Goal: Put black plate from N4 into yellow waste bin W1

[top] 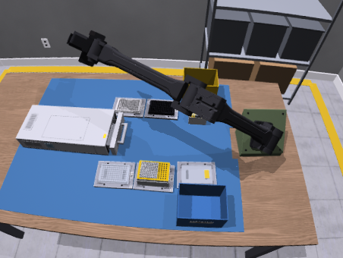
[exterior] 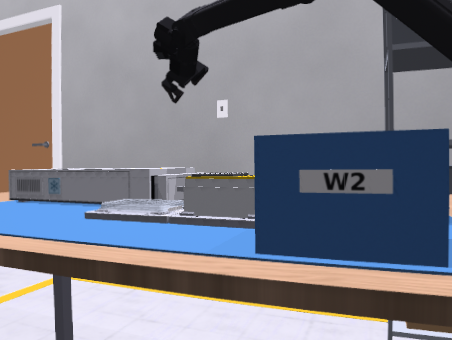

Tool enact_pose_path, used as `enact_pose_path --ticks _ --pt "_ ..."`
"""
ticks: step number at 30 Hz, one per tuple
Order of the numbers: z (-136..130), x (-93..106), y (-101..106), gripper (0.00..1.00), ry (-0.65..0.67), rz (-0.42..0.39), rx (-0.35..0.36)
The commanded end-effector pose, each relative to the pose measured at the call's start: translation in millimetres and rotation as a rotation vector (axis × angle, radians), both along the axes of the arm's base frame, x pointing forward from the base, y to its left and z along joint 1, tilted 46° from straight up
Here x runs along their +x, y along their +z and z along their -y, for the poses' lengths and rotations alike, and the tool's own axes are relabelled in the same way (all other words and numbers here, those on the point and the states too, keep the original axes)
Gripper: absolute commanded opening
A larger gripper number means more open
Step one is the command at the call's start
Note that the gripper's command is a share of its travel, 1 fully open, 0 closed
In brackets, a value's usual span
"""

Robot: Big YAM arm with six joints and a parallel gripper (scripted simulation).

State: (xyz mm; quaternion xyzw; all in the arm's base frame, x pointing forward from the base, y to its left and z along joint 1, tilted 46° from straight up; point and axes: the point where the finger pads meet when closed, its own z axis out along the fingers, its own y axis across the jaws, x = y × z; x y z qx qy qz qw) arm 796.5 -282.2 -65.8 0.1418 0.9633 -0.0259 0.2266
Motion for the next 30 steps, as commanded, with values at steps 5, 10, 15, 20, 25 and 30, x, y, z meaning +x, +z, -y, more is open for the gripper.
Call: enact_pose_path --ticks 5,10,15,20,25,30 --pt "7 1.0 8 1.0 -0.008 0.012 -0.005" --pt "7 1.0 8 1.0 -0.008 0.012 -0.005" --pt "7 1.0 8 1.0 -0.008 0.012 -0.005" --pt "28 -4.3 51 0.0 0.04 0.003 0.022" --pt "20 -29.9 40 0.0 0.04 -0.016 0.029" --pt "-4 -12.0 55 0.0 0.075 0.003 0.02"
